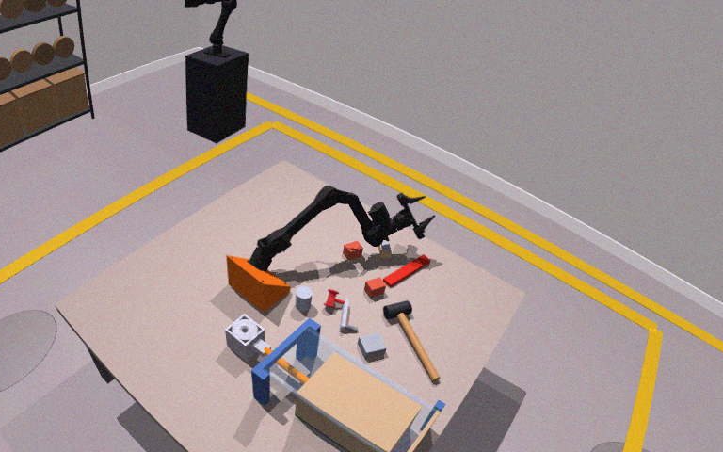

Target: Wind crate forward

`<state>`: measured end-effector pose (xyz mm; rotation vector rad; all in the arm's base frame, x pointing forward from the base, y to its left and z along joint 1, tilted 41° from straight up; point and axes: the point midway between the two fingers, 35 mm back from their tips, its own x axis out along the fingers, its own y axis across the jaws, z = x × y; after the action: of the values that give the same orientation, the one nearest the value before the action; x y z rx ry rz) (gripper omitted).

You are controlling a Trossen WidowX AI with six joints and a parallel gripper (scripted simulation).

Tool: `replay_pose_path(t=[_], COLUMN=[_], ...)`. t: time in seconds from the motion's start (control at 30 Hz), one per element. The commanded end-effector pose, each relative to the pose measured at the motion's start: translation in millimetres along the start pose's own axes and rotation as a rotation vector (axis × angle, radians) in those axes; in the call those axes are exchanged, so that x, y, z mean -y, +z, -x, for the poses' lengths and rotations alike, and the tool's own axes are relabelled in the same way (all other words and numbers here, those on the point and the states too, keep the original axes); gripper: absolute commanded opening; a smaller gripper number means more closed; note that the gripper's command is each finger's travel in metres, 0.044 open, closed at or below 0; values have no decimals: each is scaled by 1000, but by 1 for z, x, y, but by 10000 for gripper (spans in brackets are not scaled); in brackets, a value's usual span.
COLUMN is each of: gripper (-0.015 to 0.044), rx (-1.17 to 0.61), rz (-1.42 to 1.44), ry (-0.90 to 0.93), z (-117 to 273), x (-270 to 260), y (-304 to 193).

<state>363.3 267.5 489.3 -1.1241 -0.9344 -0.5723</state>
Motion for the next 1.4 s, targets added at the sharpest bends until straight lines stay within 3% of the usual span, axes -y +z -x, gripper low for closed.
replay_pose_path(t=[0.0, 0.2, 0.37, 0.63, 0.9, 1.0, 1.1, 1.23, 1.37], gripper=[426, 440, 440, 440, 440, 440, 440, 440, 440], rx=[3, 55, -6, -372, -679, -858, -1161, -1626, -2180], rz=[-2, -104, -260, -622, -777, -880, -1043, -1252, -1440], ry=[8, 278, 561, 988, 1134, 1198, 1259, 1245, 1089], z=[0, -4, 10, 72, 119, 149, 195, 254, 308], x=[-2, -77, -138, -203, -214, -216, -211, -191, -159], y=[-1, -42, -95, -195, -257, -278, -303, -326, -334])
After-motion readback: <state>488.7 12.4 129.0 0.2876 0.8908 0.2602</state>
